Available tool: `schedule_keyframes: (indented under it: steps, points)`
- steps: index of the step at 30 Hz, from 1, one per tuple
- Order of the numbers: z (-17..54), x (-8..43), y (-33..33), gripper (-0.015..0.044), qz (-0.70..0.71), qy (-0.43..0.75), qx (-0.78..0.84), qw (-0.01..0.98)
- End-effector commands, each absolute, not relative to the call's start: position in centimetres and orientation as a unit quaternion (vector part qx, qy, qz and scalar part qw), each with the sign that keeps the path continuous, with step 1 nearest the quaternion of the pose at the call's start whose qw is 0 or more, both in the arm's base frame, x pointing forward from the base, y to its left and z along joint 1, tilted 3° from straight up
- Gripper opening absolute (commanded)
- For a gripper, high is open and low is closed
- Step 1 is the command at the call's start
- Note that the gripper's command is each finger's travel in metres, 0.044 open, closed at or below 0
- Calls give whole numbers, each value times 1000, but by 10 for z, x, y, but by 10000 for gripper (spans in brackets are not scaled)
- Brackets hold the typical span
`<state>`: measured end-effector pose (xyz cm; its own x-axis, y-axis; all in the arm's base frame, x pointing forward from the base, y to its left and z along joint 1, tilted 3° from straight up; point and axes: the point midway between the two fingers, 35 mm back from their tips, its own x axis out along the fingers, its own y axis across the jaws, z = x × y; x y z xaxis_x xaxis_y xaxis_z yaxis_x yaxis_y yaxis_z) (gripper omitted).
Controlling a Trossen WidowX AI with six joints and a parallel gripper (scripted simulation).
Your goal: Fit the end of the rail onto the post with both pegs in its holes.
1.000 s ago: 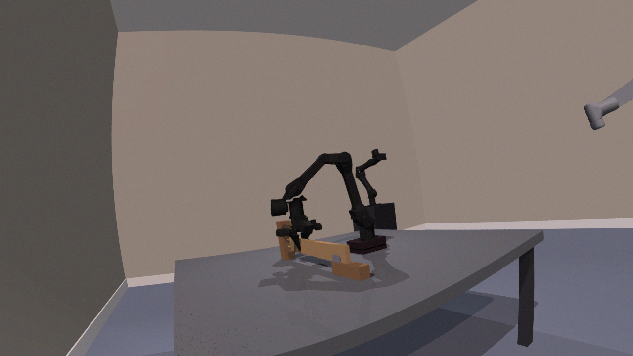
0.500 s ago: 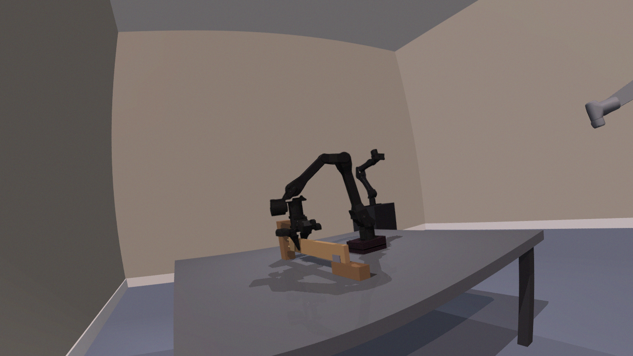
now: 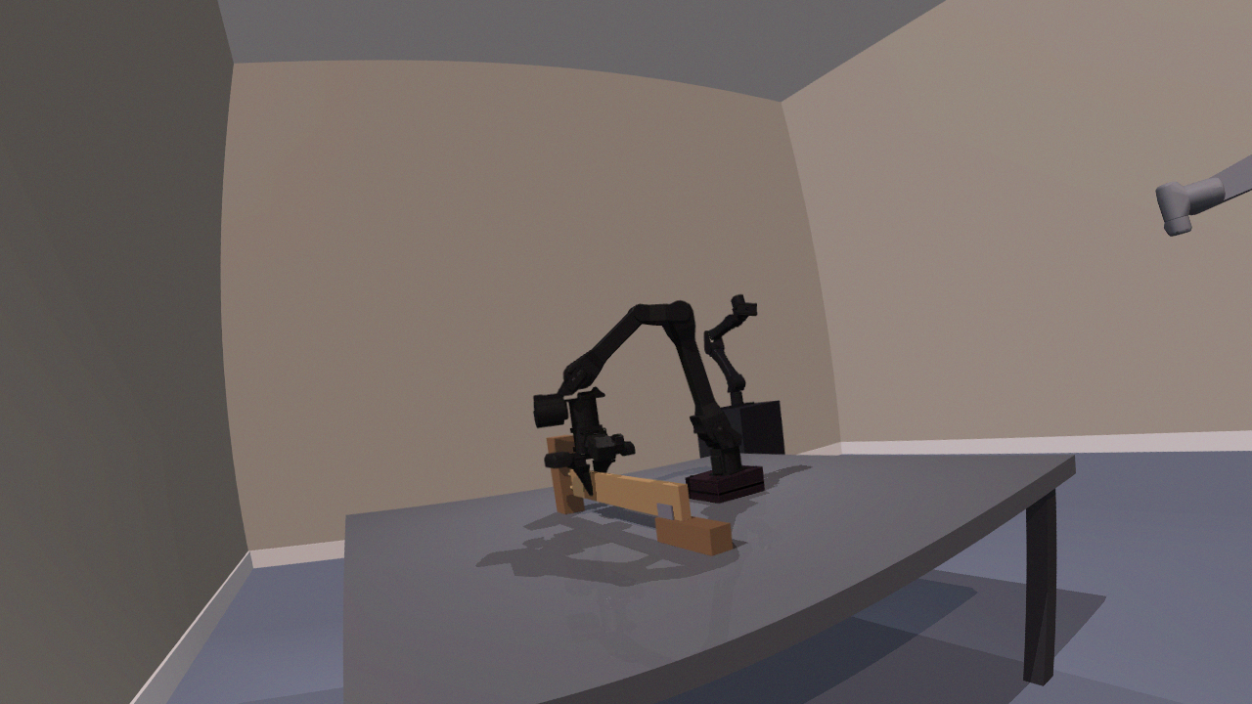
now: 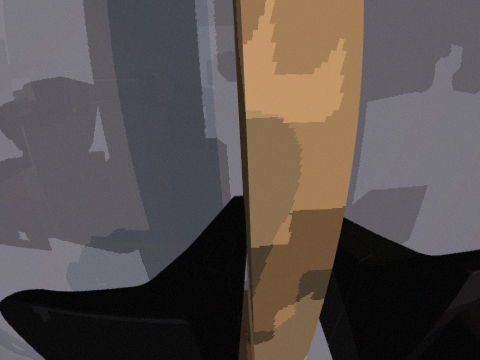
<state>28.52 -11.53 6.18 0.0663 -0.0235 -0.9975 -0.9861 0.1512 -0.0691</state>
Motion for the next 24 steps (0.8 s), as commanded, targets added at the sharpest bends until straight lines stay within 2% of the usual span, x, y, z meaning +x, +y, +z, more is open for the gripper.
schedule_keyframes:
  steps: [1,24]
  points:
    - [63,286,-118,0,436,523,-484,549]
    - [64,285,-125,0,436,523,-484,549]
